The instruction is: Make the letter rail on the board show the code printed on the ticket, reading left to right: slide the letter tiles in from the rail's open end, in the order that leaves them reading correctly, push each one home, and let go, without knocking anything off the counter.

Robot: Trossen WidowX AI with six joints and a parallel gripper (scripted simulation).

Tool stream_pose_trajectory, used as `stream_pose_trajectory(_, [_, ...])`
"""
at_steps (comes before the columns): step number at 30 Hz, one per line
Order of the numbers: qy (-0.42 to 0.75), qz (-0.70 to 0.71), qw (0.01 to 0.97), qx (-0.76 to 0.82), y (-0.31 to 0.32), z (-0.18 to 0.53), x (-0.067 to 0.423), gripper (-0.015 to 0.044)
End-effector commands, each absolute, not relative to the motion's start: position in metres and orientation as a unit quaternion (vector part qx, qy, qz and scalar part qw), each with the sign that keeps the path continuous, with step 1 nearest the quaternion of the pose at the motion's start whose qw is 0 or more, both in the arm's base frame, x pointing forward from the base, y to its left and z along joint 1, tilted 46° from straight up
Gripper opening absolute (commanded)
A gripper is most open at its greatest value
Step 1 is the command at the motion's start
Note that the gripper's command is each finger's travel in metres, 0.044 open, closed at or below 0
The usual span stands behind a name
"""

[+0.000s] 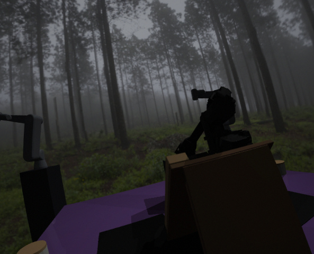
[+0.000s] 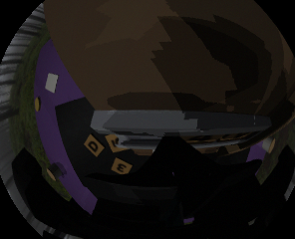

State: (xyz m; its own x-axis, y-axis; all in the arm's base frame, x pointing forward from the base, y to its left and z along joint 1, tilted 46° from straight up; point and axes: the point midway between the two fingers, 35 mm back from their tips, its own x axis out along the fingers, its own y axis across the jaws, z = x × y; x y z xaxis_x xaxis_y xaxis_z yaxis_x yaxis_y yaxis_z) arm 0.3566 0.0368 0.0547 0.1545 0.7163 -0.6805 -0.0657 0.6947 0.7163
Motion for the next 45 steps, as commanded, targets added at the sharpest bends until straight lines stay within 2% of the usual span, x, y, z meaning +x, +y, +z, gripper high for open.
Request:
stream_pose_trajectory(1, [0.589,0.275,0.708,0.277,0.036,0.054,0.357,0.0])
stream_pose_trajectory(45, [0.589,0.275,0.708,0.276,0.026,0.044,0.357,0.0])
